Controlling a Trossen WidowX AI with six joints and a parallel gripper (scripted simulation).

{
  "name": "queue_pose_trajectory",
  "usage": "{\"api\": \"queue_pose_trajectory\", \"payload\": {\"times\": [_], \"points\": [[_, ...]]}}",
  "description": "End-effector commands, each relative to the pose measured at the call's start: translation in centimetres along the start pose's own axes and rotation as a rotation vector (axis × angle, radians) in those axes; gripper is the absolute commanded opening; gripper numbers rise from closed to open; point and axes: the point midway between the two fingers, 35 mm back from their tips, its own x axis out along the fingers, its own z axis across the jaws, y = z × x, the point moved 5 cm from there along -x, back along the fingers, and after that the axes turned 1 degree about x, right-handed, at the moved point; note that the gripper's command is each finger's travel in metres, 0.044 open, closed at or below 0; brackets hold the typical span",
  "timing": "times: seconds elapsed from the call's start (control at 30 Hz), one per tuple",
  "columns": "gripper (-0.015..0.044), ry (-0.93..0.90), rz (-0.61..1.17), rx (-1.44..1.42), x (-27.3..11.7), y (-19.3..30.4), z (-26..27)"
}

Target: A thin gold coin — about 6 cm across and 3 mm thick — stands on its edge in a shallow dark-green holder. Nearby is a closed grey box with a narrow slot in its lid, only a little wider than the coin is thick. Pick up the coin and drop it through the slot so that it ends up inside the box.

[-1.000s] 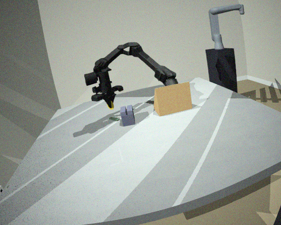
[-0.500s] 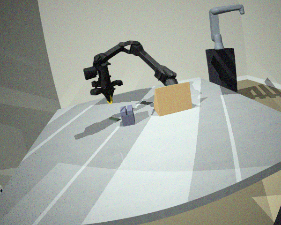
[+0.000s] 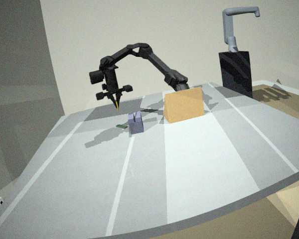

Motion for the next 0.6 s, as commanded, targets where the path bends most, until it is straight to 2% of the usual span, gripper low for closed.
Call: {"api": "queue_pose_trajectory", "payload": {"times": [0.0,0.13,0.57], "points": [[0.0,0.002,0.004,0.131,0.0,0.1,-0.2],[0.0,0.002,0.004,0.245,0.0,0.1,-0.2],[0.0,0.002,0.009,0.251,-0.1,1.9,-1.0]]}}
